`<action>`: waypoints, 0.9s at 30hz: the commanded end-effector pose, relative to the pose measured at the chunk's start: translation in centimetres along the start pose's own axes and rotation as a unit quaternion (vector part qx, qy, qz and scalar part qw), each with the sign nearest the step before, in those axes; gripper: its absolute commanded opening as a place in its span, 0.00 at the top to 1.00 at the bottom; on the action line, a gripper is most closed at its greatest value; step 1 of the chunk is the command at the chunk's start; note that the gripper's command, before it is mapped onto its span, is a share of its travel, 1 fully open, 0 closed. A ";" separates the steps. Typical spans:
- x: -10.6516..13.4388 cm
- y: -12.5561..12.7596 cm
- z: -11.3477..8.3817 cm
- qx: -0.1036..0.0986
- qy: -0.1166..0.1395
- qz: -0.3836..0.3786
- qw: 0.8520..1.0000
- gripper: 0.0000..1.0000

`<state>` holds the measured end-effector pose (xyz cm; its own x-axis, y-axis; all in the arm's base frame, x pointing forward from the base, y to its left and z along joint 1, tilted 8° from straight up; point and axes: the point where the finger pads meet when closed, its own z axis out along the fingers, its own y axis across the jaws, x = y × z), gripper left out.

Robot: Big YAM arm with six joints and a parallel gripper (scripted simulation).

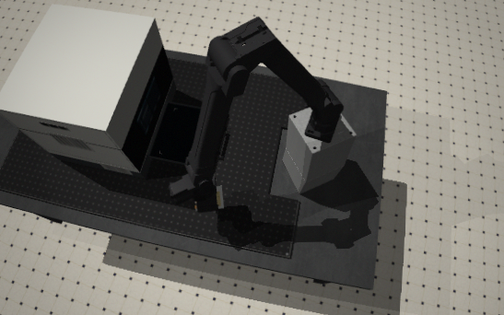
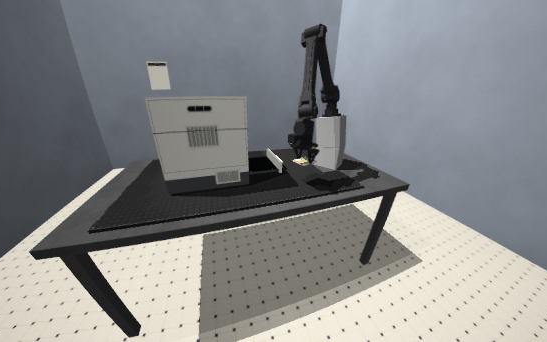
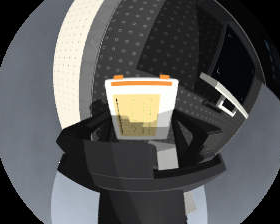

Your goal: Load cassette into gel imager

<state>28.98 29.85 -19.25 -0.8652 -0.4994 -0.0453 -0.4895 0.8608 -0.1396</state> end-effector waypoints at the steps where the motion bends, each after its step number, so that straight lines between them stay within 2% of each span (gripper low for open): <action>1: -1.1 -1.3 -0.8 -0.004 -0.015 -0.030 0.999 0.20; 8: -1.1 -4.8 -0.8 -0.003 -0.015 -0.147 0.989 0.20; 15: -1.1 -8.4 -0.8 0.001 -0.015 -0.261 0.965 0.20; 17: -1.1 -8.4 -0.8 0.001 -0.015 -0.261 0.965 0.20; 18: -0.5 -8.9 -0.2 0.000 -0.007 -0.278 0.961 0.20; 20: -1.0 -9.9 -0.8 0.002 -0.015 -0.309 0.951 0.20; 27: -1.0 -13.5 -0.7 0.005 -0.014 -0.417 0.909 0.20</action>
<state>35.09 19.78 -17.48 -0.3614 -0.9305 0.0593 -0.9252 0.3500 -0.1469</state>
